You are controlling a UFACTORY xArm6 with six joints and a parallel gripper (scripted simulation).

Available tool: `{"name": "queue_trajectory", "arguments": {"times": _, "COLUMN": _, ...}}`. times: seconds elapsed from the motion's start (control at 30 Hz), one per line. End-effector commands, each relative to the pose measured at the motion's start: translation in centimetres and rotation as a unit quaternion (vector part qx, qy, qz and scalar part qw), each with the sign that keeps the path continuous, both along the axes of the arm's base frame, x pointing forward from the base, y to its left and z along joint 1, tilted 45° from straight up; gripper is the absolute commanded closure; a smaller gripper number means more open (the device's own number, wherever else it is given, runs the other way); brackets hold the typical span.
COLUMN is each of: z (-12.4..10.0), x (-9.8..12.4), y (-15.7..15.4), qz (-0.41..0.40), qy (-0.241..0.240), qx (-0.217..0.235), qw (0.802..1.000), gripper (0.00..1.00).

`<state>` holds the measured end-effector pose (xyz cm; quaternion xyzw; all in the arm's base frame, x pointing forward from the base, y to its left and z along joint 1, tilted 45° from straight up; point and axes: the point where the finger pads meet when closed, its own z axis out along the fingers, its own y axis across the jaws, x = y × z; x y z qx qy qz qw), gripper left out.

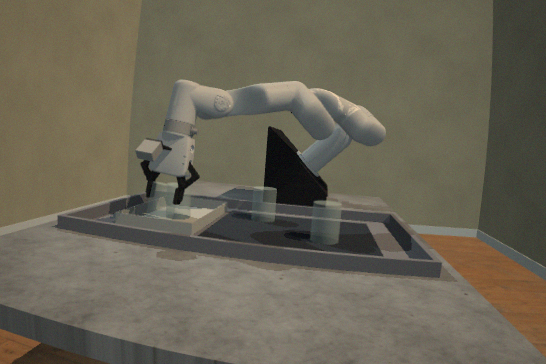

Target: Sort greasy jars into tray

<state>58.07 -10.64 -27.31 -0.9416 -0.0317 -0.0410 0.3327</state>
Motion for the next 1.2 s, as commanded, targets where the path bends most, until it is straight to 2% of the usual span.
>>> {"name": "queue_trajectory", "arguments": {"times": 0.0, "z": -0.2, "x": 0.2, "y": 0.1, "qz": 0.046, "qy": 0.051, "qx": 0.053, "qw": 0.996, "gripper": 1.0}}
{"name": "queue_trajectory", "arguments": {"times": 0.23, "z": -0.3, "x": 0.2, "y": 0.2, "qz": 0.046, "qy": 0.051, "qx": 0.053, "qw": 0.996, "gripper": 1.0}}
{"name": "queue_trajectory", "arguments": {"times": 0.27, "z": -0.3, "x": 0.2, "y": 0.2, "qz": 0.046, "qy": 0.051, "qx": 0.053, "qw": 0.996, "gripper": 0.0}}
{"name": "queue_trajectory", "arguments": {"times": 0.7, "z": -0.3, "x": 0.2, "y": 0.2, "qz": 0.046, "qy": 0.051, "qx": 0.053, "qw": 0.996, "gripper": 0.0}}
{"name": "queue_trajectory", "arguments": {"times": 1.1, "z": 2.9, "x": 0.6, "y": -3.0, "qz": 0.046, "qy": 0.051, "qx": 0.053, "qw": 0.996, "gripper": 0.0}}
{"name": "queue_trajectory", "arguments": {"times": 1.17, "z": 2.9, "x": 0.6, "y": -3.0, "qz": 0.046, "qy": 0.051, "qx": 0.053, "qw": 0.996, "gripper": 0.0}}
